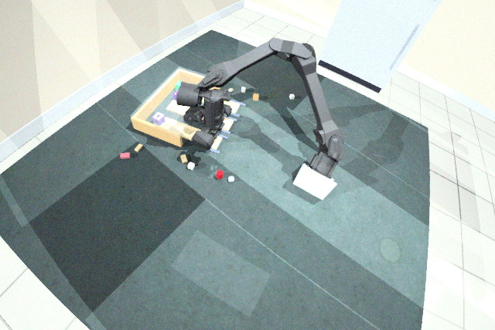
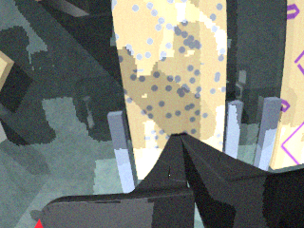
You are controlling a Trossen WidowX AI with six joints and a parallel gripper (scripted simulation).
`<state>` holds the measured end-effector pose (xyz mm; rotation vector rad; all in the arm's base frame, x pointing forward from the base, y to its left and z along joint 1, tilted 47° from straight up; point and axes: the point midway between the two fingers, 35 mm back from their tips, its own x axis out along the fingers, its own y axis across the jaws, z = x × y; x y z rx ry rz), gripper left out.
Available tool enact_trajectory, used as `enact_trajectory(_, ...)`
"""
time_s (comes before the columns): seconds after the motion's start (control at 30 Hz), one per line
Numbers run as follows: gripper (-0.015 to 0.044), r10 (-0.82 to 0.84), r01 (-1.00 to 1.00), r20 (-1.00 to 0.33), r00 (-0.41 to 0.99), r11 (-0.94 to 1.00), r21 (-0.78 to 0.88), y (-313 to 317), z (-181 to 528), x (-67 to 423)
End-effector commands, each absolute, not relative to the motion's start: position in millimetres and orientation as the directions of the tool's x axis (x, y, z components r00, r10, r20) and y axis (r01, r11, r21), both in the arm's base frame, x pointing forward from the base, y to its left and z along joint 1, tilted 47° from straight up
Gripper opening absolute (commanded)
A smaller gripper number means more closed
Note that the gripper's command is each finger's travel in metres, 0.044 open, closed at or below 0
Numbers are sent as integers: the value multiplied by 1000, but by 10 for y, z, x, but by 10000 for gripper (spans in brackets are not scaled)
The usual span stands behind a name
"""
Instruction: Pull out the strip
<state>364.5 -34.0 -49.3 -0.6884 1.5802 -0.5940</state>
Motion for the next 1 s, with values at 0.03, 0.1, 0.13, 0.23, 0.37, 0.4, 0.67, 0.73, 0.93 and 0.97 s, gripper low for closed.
enact_trajectory(0.03,0,-727,-98,-684,-69,687,-720,-344,-496,3650)
enact_trajectory(0.1,0,-727,-98,-684,-69,687,-720,-345,-497,3650)
enact_trajectory(0.13,0,-727,-98,-684,-69,687,-720,-346,-498,3650)
enact_trajectory(0.23,0,-727,-98,-684,-69,687,-720,-348,-500,3650)
enact_trajectory(0.37,0,-727,-98,-684,-69,687,-720,-351,-502,3650)
enact_trajectory(0.4,0,-727,-98,-684,-69,687,-720,-352,-503,3649)
enact_trajectory(0.67,0,-727,-98,-684,-69,687,-720,-358,-508,3650)
enact_trajectory(0.73,0,-727,-98,-684,-69,687,-720,-359,-510,3650)
enact_trajectory(0.93,0,-727,-98,-684,-69,687,-720,-364,-514,3653)
enact_trajectory(0.97,0,-727,-98,-684,-69,687,-720,-364,-515,3653)
